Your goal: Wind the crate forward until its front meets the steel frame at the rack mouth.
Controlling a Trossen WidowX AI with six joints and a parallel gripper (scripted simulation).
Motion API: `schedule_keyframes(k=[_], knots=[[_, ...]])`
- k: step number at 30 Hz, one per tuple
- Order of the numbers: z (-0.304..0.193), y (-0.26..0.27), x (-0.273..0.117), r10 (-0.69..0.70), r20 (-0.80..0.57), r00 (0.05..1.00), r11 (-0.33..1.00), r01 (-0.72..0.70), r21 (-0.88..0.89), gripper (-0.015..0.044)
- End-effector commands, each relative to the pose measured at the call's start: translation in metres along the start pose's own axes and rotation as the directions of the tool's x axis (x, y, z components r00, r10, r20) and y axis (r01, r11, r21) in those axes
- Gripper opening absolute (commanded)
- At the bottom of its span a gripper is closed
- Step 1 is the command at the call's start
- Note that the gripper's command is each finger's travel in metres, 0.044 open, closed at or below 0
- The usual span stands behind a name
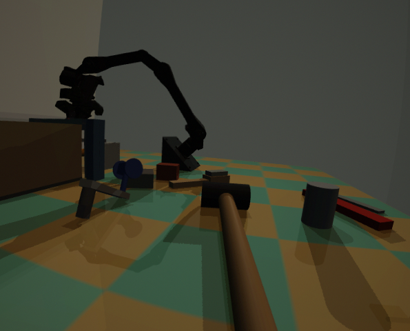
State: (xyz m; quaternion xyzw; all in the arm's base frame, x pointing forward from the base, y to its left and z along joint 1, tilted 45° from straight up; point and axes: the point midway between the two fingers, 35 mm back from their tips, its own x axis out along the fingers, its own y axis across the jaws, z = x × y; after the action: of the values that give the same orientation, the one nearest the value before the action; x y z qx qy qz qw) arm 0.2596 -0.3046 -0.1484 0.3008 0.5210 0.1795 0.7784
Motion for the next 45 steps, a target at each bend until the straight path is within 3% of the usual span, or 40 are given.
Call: schedule_keyframes(k=[1,45], knots=[[0.012,0.020,0.010,0.040,0.001,0.999,0.999,-0.040,-0.007,0.0000],[0.025,0.067,0.015,0.045,0.002,0.999,0.999,-0.045,-0.005,0.0000]])
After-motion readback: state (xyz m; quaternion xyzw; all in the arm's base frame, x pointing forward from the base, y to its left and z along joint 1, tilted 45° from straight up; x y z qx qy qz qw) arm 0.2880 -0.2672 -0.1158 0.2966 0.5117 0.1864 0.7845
